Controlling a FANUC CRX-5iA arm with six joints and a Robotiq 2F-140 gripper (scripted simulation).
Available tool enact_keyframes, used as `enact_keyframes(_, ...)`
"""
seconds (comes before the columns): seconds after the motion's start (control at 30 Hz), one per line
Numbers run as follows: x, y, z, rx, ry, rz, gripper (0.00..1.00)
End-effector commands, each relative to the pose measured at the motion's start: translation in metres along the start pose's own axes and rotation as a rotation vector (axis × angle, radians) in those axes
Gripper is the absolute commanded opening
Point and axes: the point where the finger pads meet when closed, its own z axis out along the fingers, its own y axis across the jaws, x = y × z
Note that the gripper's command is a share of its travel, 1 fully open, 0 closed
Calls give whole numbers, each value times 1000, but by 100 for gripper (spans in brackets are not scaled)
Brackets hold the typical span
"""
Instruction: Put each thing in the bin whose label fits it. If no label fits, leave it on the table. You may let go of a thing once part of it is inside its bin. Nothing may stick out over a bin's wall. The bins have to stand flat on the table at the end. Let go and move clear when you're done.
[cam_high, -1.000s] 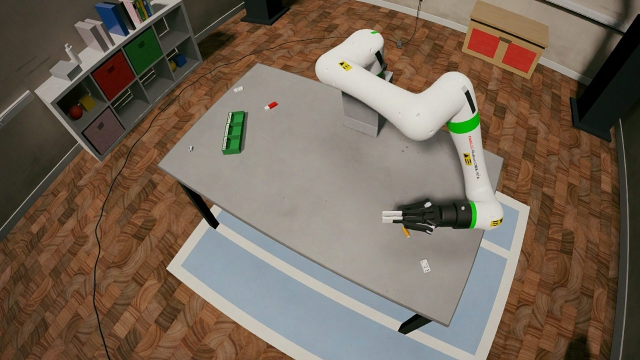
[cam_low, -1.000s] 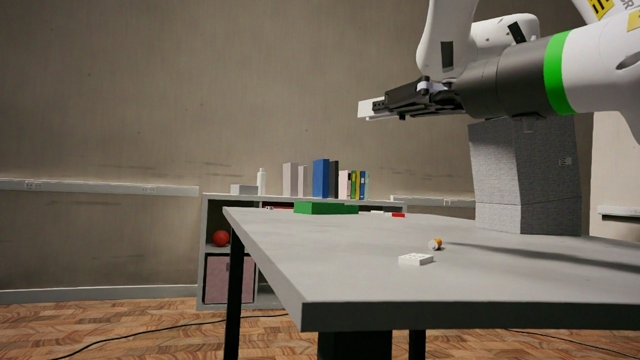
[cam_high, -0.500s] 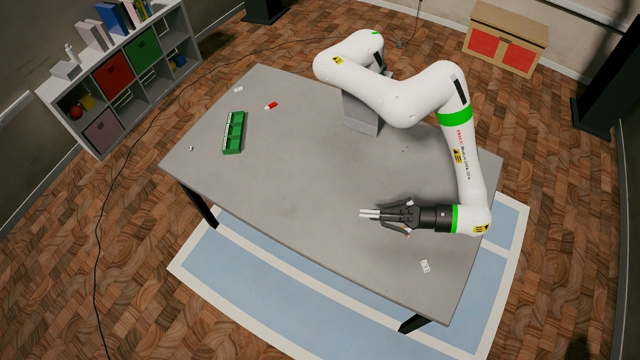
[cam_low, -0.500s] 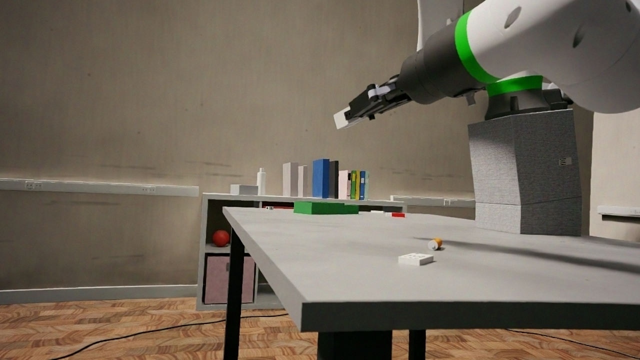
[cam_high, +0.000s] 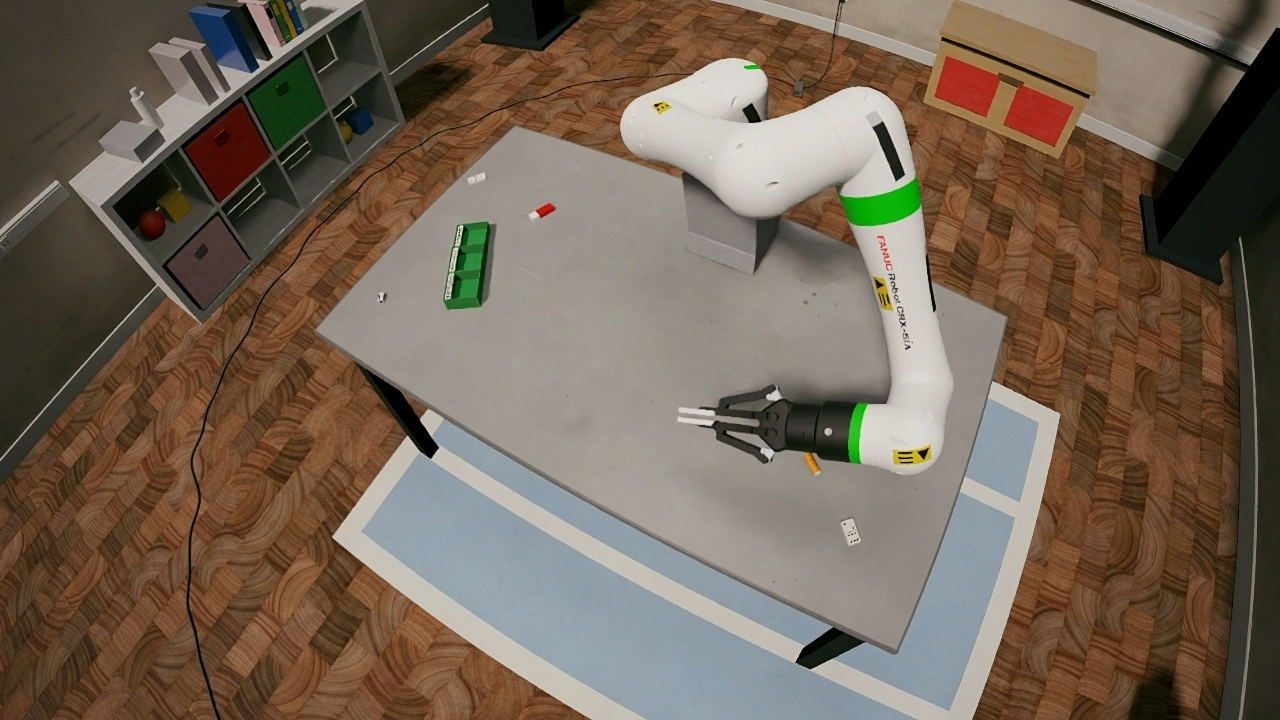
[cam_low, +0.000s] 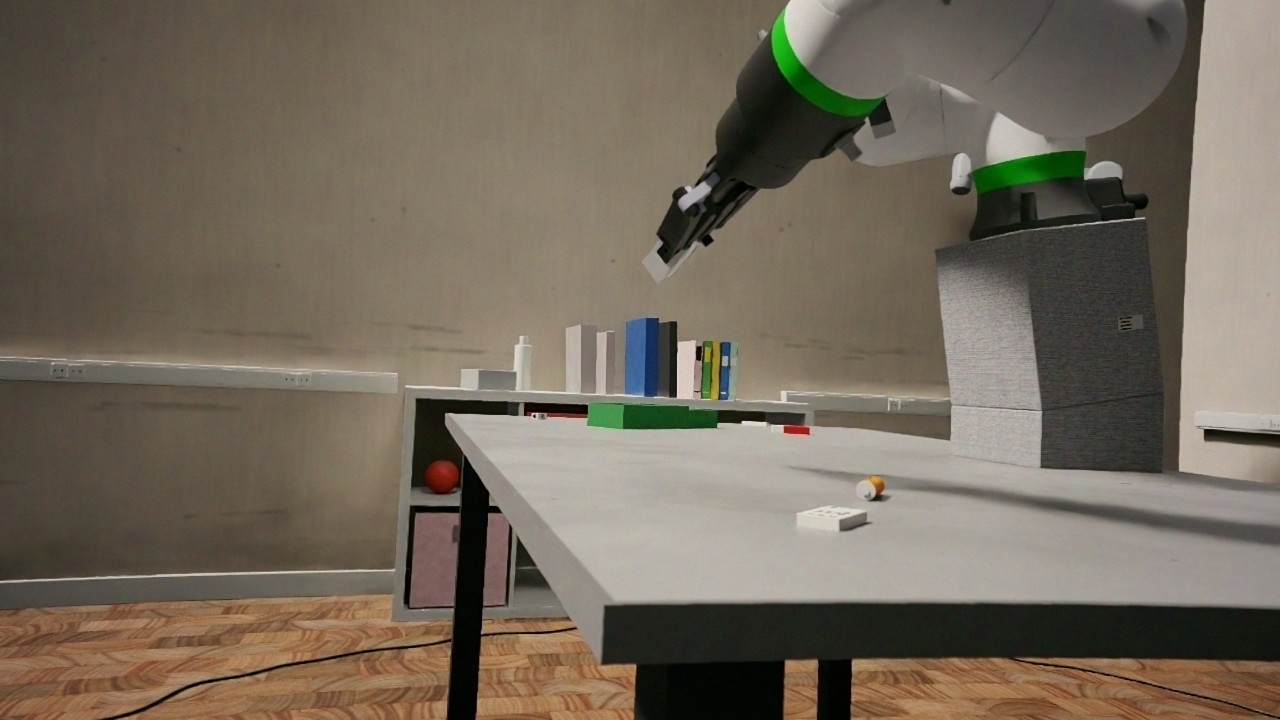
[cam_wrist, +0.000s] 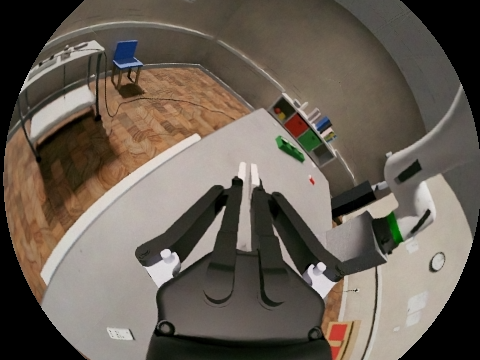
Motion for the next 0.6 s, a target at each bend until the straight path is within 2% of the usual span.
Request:
enact_keyframes(0.0, 3, 6, 19, -4, -79, -84, 15)
enact_keyframes(0.07, 3, 12, 34, -1, -145, -149, 15)
enact_keyframes(0.13, 3, 12, 34, -1, -145, -149, 15)
enact_keyframes(0.2, 4, 18, 48, 10, -210, -212, 15)
enact_keyframes(0.33, 4, 24, 61, 26, -275, -272, 15)
enact_keyframes(0.4, 3, 31, 72, 49, -337, -328, 15)
enact_keyframes(0.43, 3, 31, 72, 49, -337, -328, 15)
enact_keyframes(0.57, 2, 43, 90, 99, -431, -411, 15)
